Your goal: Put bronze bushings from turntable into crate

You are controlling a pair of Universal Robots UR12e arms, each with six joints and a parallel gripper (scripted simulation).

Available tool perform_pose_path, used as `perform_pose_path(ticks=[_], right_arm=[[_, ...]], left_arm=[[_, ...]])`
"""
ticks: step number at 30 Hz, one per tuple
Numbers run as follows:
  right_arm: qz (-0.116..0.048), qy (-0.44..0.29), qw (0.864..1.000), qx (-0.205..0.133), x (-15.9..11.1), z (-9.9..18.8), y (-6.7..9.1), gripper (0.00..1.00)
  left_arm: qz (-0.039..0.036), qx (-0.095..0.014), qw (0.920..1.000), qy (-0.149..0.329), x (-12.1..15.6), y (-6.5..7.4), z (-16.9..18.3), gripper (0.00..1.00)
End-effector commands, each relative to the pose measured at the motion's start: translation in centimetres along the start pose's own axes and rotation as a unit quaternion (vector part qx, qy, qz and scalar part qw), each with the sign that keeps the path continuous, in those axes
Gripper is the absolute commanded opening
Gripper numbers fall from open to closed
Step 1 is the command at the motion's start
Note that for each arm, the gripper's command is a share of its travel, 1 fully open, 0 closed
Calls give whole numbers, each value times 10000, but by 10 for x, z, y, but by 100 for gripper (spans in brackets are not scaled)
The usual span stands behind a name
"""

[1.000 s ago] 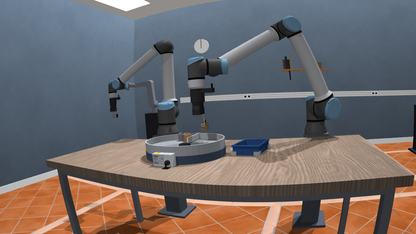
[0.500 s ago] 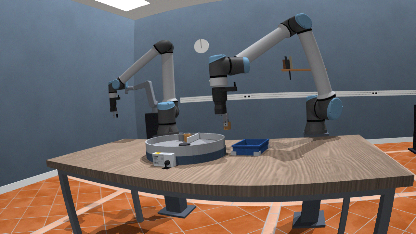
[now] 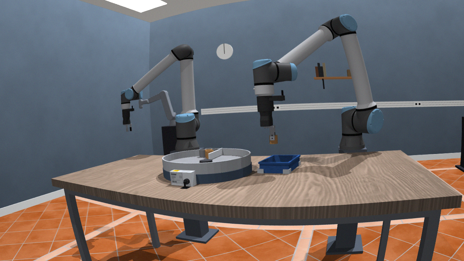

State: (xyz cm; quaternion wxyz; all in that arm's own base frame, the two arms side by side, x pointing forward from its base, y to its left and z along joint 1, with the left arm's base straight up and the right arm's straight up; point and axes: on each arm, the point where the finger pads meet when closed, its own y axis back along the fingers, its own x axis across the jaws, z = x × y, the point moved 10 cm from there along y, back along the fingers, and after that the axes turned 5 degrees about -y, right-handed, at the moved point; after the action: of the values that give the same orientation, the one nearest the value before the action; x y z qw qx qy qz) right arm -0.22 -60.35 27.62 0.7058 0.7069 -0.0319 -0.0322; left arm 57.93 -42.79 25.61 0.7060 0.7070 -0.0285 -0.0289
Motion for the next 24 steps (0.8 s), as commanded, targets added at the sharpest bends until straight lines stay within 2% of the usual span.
perform_pose_path(ticks=[1, 24], right_arm=[[3, 0, 10000, -8, 0, 0, 1, 100], [3, 0, 10000, -8, 0, 0, 1, 100]], left_arm=[[10, -11, 10000, -2, -1, 2, -23, 0], [10, -11, 10000, -2, -2, 2, -31, 0]])
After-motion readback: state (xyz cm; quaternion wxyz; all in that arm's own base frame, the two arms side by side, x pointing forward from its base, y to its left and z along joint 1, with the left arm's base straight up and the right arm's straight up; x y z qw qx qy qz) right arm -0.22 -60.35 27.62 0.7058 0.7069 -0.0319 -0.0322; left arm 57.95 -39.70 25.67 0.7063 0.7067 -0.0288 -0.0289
